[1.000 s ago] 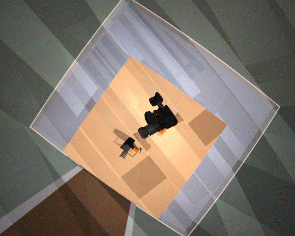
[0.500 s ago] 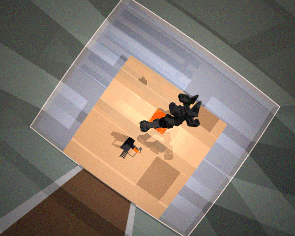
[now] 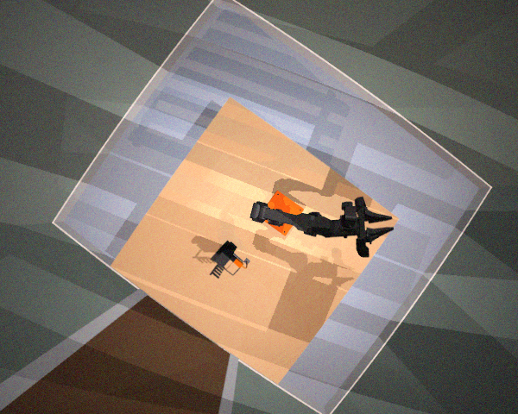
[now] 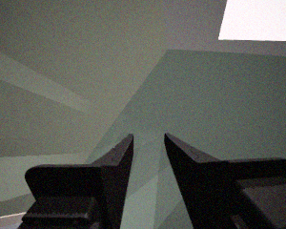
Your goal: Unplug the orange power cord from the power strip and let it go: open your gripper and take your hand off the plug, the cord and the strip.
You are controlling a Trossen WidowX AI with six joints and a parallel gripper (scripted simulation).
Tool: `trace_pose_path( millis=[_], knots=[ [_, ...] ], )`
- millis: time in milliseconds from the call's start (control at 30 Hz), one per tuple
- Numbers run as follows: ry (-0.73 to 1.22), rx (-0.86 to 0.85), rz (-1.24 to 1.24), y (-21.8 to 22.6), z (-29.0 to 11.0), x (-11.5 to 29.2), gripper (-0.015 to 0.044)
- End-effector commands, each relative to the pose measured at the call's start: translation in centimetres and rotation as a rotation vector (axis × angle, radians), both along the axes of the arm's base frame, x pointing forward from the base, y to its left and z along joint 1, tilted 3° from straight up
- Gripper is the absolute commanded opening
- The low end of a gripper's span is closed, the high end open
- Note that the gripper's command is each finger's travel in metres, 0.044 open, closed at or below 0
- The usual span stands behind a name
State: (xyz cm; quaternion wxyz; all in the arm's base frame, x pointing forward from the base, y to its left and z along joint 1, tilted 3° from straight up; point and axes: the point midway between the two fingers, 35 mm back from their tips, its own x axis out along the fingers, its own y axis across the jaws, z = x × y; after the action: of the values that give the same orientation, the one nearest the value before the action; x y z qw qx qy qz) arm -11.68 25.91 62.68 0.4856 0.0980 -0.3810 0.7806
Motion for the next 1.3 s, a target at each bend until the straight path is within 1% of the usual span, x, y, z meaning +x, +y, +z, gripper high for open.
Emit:
trace_pose_path(
  millis=[0,200,367,567,667,867,1000,1167,1267],
  knots=[
    [-0.047,-0.102,-0.145,4.2,-2.9,2.5,0.016],
    [-0.101,-0.252,-0.409,8.5,-6.9,9.2,0.016],
    [-0.128,-0.373,-0.578,10.4,-10.1,14.6,0.016],
    [-0.135,-0.54,-0.767,11.3,-14.5,22.0,0.016],
    [-0.131,-0.597,-0.825,11.2,-16.0,24.4,0.016],
    [-0.108,-0.77,-0.974,9.8,-20.5,30.6,0.016],
    [-0.103,-0.913,-1.071,8.0,-24.0,34.9,0.016],
    [-0.072,-1.141,-1.183,3.9,-29.2,40.4,0.016],
    [-0.051,-1.279,-1.23,0.9,-32.1,43.0,0.016]
  ],
)
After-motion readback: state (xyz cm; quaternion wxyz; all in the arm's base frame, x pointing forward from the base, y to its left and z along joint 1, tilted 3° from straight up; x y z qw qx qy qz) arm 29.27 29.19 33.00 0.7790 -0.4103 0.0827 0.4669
